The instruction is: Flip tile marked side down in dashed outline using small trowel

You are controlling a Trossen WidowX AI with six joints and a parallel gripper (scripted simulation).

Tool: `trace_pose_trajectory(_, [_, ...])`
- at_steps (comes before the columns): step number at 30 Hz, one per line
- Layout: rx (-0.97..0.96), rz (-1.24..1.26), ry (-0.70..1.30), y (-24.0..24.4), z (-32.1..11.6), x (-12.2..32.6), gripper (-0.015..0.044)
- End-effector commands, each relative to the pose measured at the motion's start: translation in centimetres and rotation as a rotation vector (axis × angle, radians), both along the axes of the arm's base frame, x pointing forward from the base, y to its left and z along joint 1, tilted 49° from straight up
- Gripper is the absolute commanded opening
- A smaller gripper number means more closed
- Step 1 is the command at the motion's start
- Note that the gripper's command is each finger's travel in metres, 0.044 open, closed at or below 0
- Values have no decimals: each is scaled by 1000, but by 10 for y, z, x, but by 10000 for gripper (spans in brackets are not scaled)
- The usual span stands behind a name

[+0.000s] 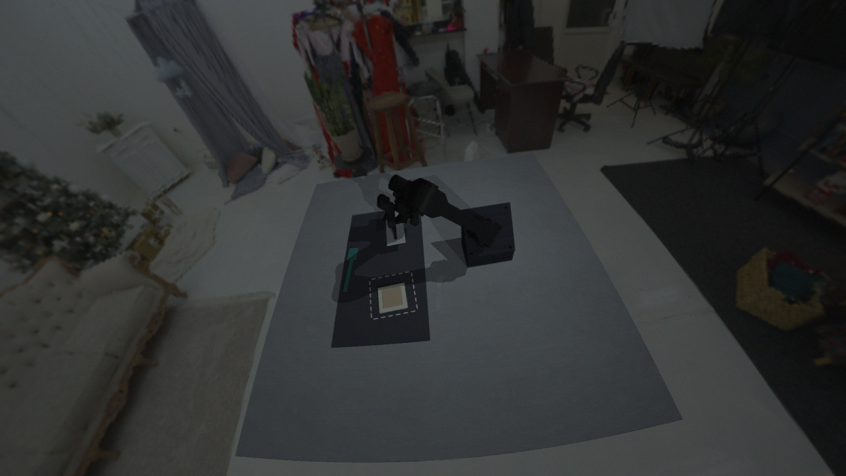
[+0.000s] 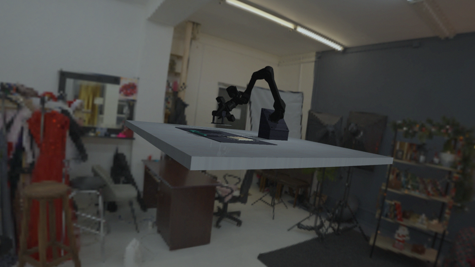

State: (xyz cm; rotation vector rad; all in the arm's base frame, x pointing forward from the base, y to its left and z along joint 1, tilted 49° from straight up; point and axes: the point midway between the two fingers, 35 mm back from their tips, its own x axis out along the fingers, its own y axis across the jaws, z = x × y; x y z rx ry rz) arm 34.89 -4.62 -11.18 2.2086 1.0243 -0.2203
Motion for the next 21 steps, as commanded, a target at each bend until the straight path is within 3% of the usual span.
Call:
trace_pose_trajectory(1, [-11, -11, -18, -11, -12, -3, 0])
trace_pose_trajectory(9, [-8, -25, -19, -22, -46, -22, 0])
trace_pose_trajectory(21, [-8, -25, -18, -19, -49, -22, 0])
